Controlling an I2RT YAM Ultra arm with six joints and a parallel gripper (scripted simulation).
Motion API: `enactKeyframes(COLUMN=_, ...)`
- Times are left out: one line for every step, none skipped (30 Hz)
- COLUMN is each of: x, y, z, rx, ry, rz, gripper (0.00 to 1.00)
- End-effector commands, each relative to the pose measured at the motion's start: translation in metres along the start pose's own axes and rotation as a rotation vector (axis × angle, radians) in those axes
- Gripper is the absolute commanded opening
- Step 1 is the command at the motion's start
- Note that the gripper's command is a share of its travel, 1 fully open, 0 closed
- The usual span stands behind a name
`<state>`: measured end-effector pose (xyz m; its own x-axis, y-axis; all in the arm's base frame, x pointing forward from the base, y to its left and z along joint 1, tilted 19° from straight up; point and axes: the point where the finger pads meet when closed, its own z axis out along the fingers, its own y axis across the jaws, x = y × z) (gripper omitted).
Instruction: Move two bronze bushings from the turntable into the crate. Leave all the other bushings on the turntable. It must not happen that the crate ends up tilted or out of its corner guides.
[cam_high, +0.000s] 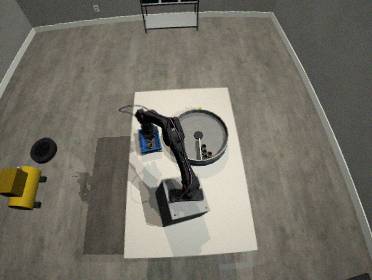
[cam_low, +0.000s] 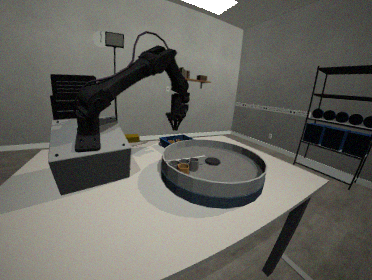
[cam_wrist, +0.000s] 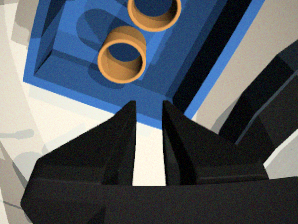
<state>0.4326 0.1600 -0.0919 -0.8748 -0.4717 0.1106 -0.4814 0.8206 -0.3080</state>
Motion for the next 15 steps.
enactKeyframes(x=-0.0086, y=0.0055, z=-0.0276, rx=-0.006, ry=-0.038, rz=0.001, gripper=0.16)
enactKeyframes(x=-0.0086, y=0.0055, z=-0.0277, rx=-0.006, ry=-0.038, rz=0.001, gripper=0.16)
enactKeyframes(x=-0.0084, y=0.0057, z=-0.0269, rx=-0.006, ry=-0.036, rz=0.001, gripper=0.16)
enactKeyframes(x=-0.008, y=0.0061, z=-0.0258, rx=-0.006, ry=-0.034, rz=0.0, gripper=0.16)
enactKeyframes(x=-0.008, y=0.0061, z=-0.0258, rx=-0.006, ry=-0.034, rz=0.0, gripper=0.16)
enactKeyframes(x=-0.008, y=0.0061, z=-0.0258, rx=-0.006, ry=-0.034, rz=0.0, gripper=0.16)
enactKeyframes(x=-0.008, y=0.0061, z=-0.0258, rx=-0.006, ry=-0.034, rz=0.0, gripper=0.16)
enactKeyframes(x=-0.008, y=0.0061, z=-0.0258, rx=-0.006, ry=-0.034, rz=0.0, gripper=0.16)
enactKeyframes(x=-0.008, y=0.006, z=-0.0257, rx=-0.006, ry=-0.034, rz=0.0, gripper=0.16)
enactKeyframes(x=-0.0081, y=0.006, z=-0.0257, rx=-0.006, ry=-0.034, rz=0.0, gripper=0.16)
enactKeyframes(x=-0.0091, y=0.006, z=-0.0258, rx=-0.006, ry=-0.038, rz=0.001, gripper=0.16)
enactKeyframes(x=-0.0096, y=0.006, z=-0.0258, rx=-0.006, ry=-0.04, rz=0.002, gripper=0.16)
enactKeyframes(x=-0.0096, y=0.006, z=-0.0258, rx=-0.005, ry=-0.04, rz=0.002, gripper=0.16)
enactKeyframes(x=-0.0096, y=0.006, z=-0.0258, rx=-0.005, ry=-0.04, rz=0.002, gripper=0.16)
enactKeyframes(x=-0.0096, y=0.006, z=-0.0258, rx=-0.005, ry=-0.04, rz=0.002, gripper=0.16)
